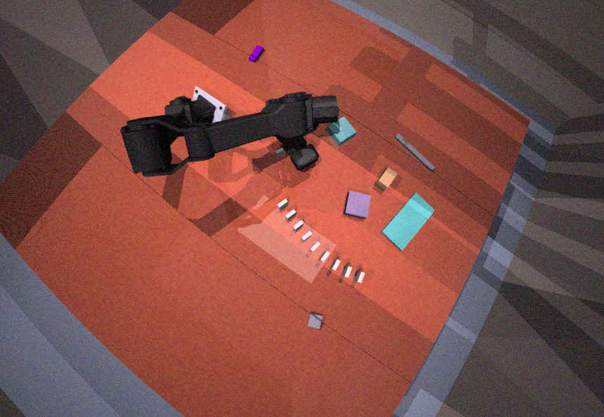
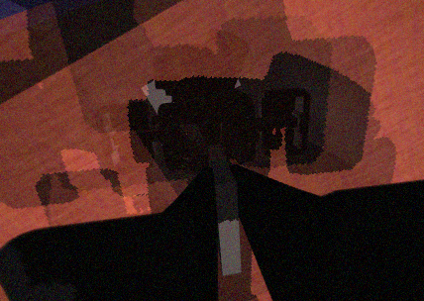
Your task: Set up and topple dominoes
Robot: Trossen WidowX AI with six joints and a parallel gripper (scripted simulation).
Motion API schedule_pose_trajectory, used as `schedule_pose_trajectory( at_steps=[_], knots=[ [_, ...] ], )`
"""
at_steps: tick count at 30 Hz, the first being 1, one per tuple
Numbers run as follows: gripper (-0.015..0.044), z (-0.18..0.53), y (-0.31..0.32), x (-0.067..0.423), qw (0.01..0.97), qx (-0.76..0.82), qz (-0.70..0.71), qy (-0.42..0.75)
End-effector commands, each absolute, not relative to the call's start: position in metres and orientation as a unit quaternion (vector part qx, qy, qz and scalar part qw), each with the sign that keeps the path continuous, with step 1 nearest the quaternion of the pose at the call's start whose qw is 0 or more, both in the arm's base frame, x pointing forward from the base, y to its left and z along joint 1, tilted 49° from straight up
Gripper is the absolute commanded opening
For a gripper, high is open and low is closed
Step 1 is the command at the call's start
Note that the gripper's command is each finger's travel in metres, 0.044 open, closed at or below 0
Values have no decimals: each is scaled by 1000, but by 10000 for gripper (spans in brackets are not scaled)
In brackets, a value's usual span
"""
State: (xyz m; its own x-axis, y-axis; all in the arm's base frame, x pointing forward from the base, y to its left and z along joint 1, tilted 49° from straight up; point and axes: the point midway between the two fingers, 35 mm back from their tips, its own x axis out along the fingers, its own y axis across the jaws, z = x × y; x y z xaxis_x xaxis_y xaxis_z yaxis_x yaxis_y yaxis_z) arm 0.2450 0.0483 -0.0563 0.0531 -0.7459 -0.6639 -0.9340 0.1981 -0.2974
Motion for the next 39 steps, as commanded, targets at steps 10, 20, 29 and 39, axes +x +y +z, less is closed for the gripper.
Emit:
schedule_pose_trajectory(
  at_steps=[10, 20, 29, 39],
  knots=[
    [26, -11, 103, 245, 374, -623, 126, 675],
    [26, 42, 169, 243, 374, -622, 127, 675],
    [26, 40, 173, 270, 498, -529, -19, 687],
    [26, 35, 171, 270, 508, -517, -7, 689]
  ],
)
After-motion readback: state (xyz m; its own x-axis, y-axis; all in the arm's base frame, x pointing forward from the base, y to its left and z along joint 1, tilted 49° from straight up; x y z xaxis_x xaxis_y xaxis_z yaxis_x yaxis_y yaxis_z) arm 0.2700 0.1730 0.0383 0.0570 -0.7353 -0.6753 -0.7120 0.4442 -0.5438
